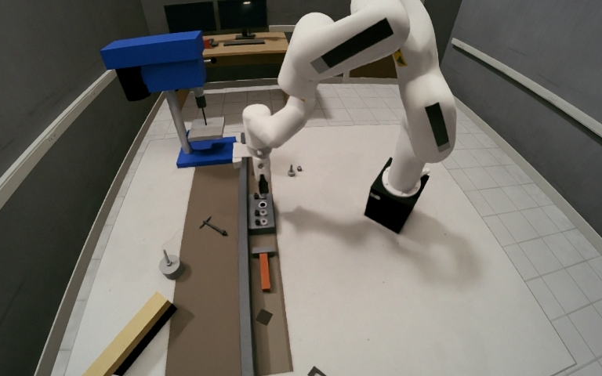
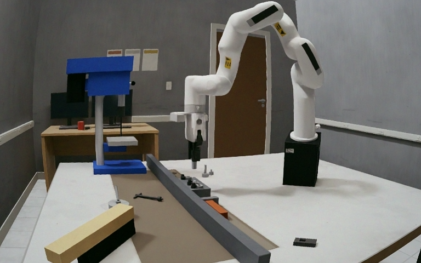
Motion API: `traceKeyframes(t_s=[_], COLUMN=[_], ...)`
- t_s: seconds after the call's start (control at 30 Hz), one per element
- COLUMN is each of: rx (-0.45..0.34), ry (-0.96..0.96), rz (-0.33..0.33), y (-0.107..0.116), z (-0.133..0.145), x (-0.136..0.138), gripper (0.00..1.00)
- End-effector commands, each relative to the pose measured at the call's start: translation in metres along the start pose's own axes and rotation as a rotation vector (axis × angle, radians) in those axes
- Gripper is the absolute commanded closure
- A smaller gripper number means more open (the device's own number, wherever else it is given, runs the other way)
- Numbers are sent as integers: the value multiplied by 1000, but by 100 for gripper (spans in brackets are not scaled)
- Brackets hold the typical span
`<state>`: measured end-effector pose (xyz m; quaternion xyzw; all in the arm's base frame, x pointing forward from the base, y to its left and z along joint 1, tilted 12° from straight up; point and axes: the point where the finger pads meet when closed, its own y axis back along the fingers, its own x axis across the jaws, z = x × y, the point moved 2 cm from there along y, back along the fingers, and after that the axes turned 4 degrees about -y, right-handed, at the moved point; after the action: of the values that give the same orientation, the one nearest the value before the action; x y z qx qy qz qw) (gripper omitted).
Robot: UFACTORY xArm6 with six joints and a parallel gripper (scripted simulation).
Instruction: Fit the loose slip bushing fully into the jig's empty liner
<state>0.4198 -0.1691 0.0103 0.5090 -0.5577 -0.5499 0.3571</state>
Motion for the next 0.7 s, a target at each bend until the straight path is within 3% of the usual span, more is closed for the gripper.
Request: traceKeyframes(t_s=[0.0,0.67], rx=[4,4], ry=[0,0], rz=[1,1], y=[1,-6], z=[-4,-11], x=[0,-3], gripper=[74,74])
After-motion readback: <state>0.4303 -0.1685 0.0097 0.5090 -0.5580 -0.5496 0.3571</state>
